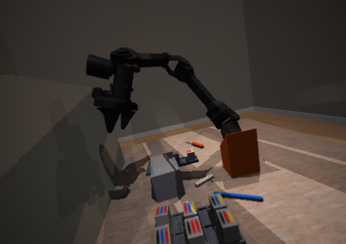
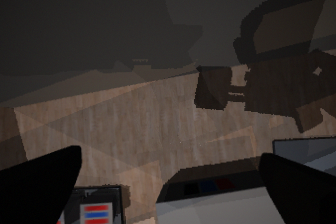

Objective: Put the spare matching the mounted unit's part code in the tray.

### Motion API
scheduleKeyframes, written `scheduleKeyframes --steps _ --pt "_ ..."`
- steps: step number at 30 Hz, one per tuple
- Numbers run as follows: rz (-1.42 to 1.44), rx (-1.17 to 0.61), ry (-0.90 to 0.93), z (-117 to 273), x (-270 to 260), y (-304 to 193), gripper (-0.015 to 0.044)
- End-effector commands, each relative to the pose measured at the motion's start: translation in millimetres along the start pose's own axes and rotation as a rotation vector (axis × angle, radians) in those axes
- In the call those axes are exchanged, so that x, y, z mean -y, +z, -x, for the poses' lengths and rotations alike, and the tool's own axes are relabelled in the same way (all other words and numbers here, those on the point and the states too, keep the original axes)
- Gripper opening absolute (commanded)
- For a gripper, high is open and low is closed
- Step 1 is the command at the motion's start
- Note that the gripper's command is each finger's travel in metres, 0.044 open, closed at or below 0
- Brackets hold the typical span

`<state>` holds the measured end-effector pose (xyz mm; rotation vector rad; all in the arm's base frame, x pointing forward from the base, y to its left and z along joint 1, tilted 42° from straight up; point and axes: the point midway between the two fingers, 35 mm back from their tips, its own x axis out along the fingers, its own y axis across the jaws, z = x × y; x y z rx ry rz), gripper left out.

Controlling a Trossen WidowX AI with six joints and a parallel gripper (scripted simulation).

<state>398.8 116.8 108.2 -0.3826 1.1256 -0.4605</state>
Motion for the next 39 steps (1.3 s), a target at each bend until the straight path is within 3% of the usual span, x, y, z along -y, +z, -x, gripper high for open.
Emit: scheduleKeyframes --steps 1,25,32,39 --pt "0.216 -0.338 -0.118 -46 43 -32 0.044" --pt "0.253 -0.376 -0.123 -51 45 -36 0.044" --pt "0.891 -0.399 0.023 -74 -62 -75 0.044" --pt "1.587 -0.398 0.173 -99 -160 -149 0.044"
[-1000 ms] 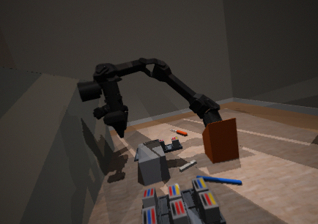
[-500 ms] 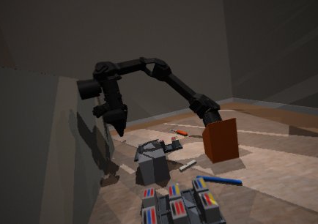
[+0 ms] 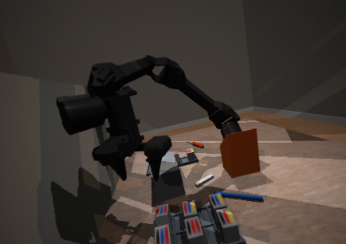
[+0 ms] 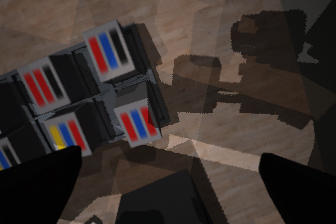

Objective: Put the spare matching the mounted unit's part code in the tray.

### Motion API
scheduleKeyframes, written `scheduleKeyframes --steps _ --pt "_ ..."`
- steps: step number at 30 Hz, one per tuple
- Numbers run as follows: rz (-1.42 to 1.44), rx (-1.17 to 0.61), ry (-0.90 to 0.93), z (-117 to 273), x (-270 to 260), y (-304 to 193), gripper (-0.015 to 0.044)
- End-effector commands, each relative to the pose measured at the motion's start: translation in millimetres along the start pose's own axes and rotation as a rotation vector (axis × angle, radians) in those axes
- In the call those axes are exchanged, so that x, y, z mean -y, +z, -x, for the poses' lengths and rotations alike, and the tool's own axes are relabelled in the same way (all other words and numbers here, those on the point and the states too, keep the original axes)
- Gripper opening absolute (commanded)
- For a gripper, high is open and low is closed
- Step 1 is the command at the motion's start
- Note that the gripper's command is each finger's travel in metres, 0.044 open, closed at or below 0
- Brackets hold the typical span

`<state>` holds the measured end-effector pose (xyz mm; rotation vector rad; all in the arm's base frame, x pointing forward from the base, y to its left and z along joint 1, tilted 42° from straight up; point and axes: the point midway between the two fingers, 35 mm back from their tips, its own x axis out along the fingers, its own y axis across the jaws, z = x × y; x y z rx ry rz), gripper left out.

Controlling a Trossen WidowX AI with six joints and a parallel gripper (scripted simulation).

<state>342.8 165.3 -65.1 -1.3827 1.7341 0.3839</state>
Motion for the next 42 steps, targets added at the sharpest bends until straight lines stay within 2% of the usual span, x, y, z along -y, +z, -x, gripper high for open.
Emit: scheduleKeyframes --steps 1,7,12,13,26,42 --pt "0.372 -0.002 0.003 -22 -49 40 0.044" --pt "0.432 -0.003 0.003 -26 -57 45 0.044" --pt "0.432 -0.005 0.002 -56 -55 43 0.0309" --pt "0.432 -0.005 0.001 -63 -55 42 0.03" --pt "0.431 -0.005 0.001 -69 -51 44 0.03" --pt "0.431 -0.005 0.0 -95 -50 45 0.03"
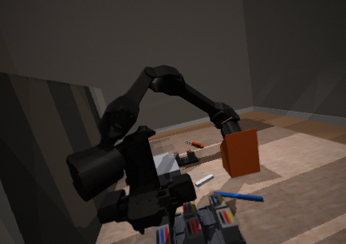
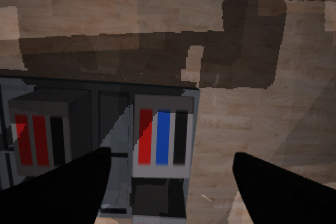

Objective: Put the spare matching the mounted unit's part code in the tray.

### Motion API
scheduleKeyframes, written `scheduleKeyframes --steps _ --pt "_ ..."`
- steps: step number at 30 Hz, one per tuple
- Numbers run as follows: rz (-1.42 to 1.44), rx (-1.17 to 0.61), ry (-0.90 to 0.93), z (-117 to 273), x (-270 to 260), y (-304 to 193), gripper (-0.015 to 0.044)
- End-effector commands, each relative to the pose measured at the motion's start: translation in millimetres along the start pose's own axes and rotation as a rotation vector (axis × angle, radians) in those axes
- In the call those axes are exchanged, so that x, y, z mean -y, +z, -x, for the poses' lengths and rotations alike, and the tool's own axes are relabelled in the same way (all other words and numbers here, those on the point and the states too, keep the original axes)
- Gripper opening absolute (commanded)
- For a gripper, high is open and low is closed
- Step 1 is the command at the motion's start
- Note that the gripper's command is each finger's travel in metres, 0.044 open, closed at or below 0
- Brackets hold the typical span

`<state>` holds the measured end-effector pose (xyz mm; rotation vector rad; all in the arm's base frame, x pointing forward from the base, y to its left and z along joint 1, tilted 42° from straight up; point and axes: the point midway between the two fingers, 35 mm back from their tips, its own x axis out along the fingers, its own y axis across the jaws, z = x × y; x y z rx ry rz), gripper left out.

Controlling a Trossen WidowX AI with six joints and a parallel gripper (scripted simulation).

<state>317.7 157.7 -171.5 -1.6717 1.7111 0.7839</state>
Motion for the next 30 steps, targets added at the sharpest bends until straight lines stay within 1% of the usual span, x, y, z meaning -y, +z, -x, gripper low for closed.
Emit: scheduleKeyframes --steps 1,30 --pt "0.011 -0.009 0.003 -10 -2 0 0.03" --pt "0.01 -0.012 0.003 -57 -4 -2 0.03"
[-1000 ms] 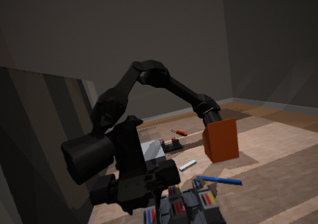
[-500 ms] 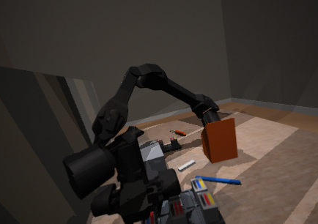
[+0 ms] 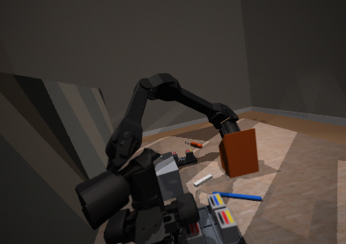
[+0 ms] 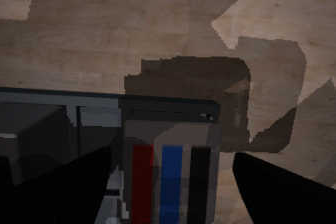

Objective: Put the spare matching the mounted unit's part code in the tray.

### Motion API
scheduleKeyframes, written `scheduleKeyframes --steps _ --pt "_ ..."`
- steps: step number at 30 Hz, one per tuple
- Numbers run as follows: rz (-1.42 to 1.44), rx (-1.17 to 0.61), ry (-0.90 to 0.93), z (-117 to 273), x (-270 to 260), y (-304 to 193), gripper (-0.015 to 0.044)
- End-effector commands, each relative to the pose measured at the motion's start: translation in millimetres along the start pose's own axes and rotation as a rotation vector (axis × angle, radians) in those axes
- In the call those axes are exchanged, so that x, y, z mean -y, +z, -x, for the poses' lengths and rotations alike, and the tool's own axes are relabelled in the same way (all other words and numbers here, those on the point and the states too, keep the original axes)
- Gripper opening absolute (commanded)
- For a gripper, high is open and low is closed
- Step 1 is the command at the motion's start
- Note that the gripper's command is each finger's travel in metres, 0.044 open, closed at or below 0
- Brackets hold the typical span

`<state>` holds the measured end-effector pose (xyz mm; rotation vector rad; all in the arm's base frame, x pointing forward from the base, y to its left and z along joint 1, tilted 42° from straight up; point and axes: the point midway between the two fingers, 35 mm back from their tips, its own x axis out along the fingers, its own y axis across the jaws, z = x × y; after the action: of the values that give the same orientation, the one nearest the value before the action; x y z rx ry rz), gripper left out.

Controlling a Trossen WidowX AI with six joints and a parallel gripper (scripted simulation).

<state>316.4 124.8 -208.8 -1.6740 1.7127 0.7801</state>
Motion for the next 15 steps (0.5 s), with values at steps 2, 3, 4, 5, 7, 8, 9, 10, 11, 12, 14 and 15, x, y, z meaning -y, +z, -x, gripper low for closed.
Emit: scheduleKeyframes --steps 2,3,4,5,7,8,9,10,11,12,14,15 --pt "0.011 -0.009 0.004 -9.8 -3.2 -0.5 0.03" --pt "0.011 -0.009 0.004 -10.0 -3.3 -0.5 0.03" --pt "0.011 -0.009 0.004 -10.0 -3.3 -0.5 0.03" --pt "0.011 -0.009 0.004 -10.0 -3.3 -0.5 0.03" --pt "0.011 -0.009 0.004 -10.0 -3.3 -0.5 0.03" --pt "0.011 -0.009 0.004 -10.0 -3.3 -0.5 0.03" --pt "0.011 -0.009 0.004 -10.0 -3.3 -0.5 0.03" --pt "0.011 -0.009 0.004 -10.0 -3.3 -0.5 0.03" --pt "0.011 -0.009 0.004 -10.0 -3.3 -0.5 0.03" --pt "0.004 -0.006 0.006 -8.7 -3.0 -0.6 0.0274" --pt "0.004 -0.006 0.006 -8.7 -3.0 -0.6 0.0221" --pt "0.004 -0.006 0.006 -8.7 -3.0 -0.6 0.0195"
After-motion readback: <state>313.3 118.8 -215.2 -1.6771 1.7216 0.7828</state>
